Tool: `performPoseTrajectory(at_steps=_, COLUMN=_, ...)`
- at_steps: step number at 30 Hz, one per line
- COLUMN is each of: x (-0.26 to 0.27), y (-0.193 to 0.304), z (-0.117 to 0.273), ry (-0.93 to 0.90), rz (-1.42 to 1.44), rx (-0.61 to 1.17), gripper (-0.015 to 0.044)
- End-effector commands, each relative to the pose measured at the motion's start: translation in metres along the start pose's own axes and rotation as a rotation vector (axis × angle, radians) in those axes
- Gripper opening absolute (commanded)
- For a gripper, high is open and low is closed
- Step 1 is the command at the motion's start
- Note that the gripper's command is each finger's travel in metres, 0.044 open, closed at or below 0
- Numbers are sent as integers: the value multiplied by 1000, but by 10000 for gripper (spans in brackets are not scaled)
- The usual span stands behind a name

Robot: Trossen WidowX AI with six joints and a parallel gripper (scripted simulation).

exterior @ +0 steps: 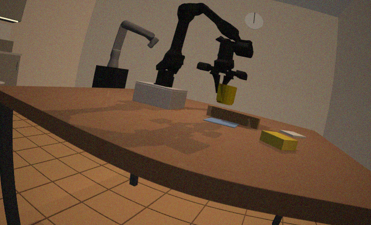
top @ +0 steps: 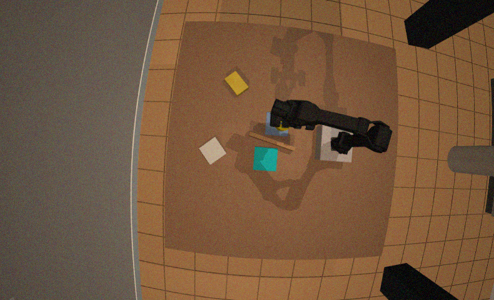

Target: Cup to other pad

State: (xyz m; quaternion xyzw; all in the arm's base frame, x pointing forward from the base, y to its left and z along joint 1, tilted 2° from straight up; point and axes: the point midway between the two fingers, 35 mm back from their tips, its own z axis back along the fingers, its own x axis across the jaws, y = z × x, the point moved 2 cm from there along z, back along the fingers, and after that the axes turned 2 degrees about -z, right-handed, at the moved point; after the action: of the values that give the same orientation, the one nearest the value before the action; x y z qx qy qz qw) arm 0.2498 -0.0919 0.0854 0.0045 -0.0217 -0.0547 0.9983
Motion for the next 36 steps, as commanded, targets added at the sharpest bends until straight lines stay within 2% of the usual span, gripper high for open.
performPoseTrajectory(at_steps=1, x=0, y=0, z=0, ry=0, rz=0, rx=0, gripper=0)
performPoseTrajectory(at_steps=17, x=1, y=2, z=0, ry=0, rz=0, rx=0, gripper=0)
performPoseTrajectory(at_steps=36, x=10, y=35, z=1, ry=-7, rz=-4, rx=-2, gripper=0)
